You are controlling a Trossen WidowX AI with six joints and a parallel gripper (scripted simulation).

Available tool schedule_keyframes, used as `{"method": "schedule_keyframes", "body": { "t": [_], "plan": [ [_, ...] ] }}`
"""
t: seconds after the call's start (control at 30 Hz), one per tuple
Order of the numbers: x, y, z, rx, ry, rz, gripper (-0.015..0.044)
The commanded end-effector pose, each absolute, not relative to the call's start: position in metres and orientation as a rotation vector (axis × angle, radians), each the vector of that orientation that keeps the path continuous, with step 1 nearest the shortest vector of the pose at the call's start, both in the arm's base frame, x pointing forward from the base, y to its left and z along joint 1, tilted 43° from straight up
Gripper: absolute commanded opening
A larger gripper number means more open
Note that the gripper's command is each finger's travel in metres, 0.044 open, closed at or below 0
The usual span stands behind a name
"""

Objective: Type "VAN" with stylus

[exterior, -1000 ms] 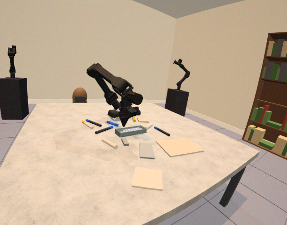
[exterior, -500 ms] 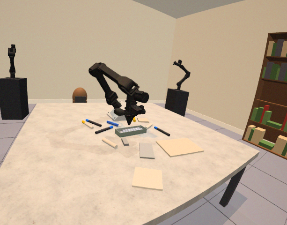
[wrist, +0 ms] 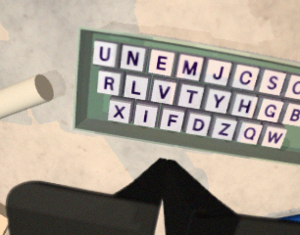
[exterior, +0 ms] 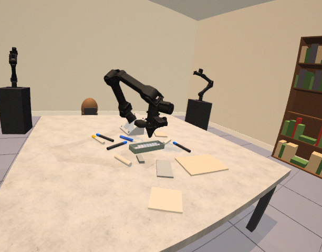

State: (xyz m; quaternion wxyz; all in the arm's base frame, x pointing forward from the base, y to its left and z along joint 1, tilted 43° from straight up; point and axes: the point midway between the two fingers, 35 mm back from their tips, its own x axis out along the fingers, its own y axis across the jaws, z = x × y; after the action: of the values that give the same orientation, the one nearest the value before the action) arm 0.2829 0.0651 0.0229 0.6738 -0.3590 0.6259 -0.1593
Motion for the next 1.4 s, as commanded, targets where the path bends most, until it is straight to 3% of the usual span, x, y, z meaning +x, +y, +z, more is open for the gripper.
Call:
{"method": "schedule_keyframes", "body": {
  "t": [0.0, 0.4, 0.53, 0.67, 1.0, 1.2, 1.37],
  "plan": [
    [0.279, 0.096, 0.052, -0.799, 1.389, -0.344, 0.0000],
    [0.277, 0.099, 0.055, -0.806, 1.389, -0.346, 0.0000],
    [0.277, 0.099, 0.055, -0.806, 1.389, -0.346, 0.0105],
    [0.277, 0.099, 0.054, -0.806, 1.389, -0.345, 0.0000],
    [0.277, 0.099, 0.054, -0.806, 1.389, -0.346, 0.0000],
    [0.271, 0.083, 0.068, -0.805, 1.401, -0.264, 0.0150],
    [0.253, 0.052, 0.087, -0.818, 1.386, -0.106, 0.0150]
  ]
}}
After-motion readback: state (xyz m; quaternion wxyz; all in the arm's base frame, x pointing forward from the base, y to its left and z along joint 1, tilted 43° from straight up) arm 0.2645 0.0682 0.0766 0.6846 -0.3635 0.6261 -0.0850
